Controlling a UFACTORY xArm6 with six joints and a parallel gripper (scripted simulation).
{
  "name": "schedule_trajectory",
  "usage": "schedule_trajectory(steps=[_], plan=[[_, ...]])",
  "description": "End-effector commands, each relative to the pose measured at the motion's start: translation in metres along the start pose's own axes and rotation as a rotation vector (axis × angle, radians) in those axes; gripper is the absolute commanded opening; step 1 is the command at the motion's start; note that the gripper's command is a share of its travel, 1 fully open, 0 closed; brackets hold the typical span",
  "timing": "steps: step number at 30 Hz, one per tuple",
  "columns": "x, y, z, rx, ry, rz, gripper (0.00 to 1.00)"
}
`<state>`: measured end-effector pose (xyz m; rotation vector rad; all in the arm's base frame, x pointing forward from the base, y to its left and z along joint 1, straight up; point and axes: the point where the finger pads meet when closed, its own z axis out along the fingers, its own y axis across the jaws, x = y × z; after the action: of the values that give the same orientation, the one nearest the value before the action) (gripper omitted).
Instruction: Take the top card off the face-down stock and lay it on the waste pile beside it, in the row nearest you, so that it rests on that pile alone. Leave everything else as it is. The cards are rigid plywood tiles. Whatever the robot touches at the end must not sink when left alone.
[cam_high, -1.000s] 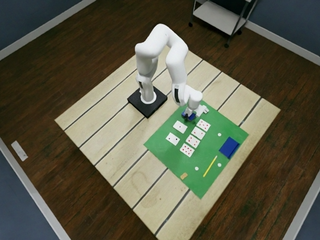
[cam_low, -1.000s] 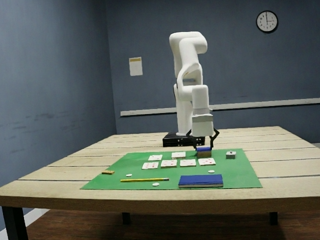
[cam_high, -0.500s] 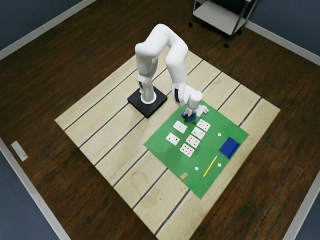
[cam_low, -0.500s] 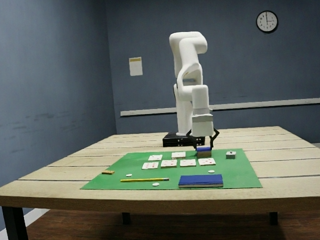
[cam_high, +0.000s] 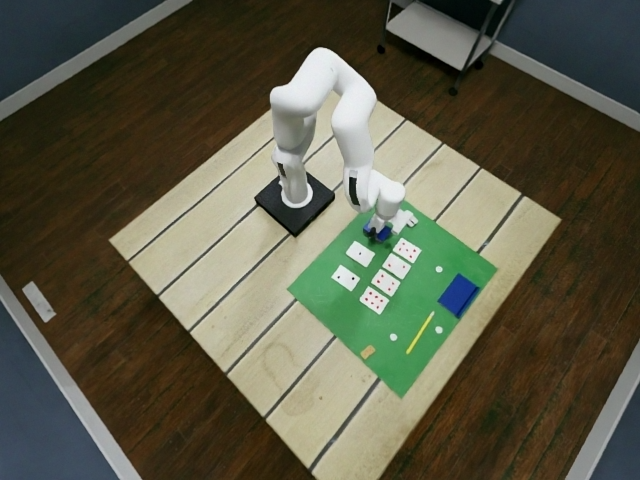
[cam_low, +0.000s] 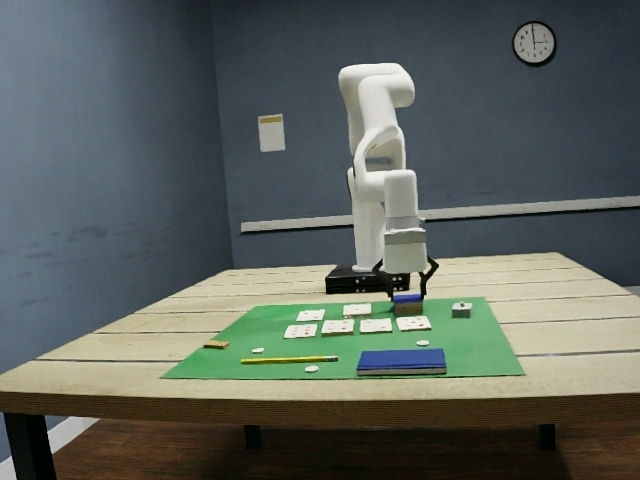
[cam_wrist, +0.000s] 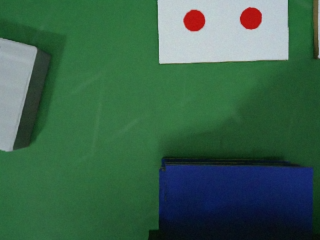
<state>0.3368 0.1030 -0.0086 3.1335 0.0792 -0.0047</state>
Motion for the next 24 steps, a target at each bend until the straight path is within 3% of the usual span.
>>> schedule_trajectory(steps=[1,17,24], plan=[[0.001,0.0,-0.001,0.001,0.003,0.0,0.73],[0.001,0.0,-0.002,0.001,0.003,0.0,0.73],[0.001,0.0,-0.015,0.001,0.003,0.0,0.73]])
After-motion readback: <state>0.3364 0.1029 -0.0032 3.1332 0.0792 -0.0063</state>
